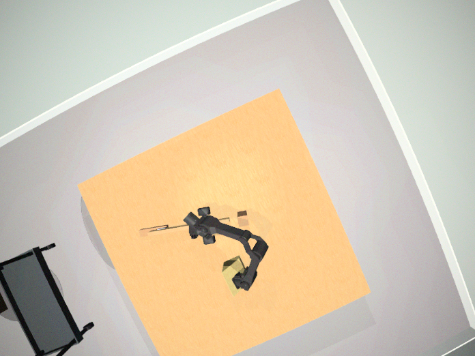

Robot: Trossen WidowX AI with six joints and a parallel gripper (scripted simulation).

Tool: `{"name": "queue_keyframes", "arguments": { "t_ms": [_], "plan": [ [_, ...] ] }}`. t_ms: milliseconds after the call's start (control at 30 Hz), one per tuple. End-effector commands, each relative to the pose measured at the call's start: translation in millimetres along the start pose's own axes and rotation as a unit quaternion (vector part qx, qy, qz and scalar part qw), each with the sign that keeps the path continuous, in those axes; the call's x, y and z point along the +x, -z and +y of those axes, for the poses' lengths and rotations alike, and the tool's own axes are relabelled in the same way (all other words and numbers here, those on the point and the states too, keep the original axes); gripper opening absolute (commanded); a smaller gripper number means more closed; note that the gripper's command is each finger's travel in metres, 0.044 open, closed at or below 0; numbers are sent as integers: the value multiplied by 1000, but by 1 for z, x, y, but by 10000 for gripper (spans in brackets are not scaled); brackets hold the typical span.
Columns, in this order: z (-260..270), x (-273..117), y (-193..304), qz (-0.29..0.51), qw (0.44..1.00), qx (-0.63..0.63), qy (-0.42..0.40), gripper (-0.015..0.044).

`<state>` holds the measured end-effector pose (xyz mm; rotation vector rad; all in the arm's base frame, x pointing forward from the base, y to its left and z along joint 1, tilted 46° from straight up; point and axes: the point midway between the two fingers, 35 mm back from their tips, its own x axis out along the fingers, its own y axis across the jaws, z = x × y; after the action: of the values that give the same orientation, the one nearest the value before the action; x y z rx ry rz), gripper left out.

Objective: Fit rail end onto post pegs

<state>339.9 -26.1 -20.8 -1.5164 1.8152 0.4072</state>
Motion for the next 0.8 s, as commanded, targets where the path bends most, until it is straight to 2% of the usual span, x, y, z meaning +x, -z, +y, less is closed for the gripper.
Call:
{"name": "queue_keyframes", "arguments": {
  "t_ms": [0, 767],
  "plan": [
    [0, -2, -1, -4, 1000, 0, 3, 0],
    [1, -3, -1, -4, 1000, 0, 3, 0]
  ]
}}
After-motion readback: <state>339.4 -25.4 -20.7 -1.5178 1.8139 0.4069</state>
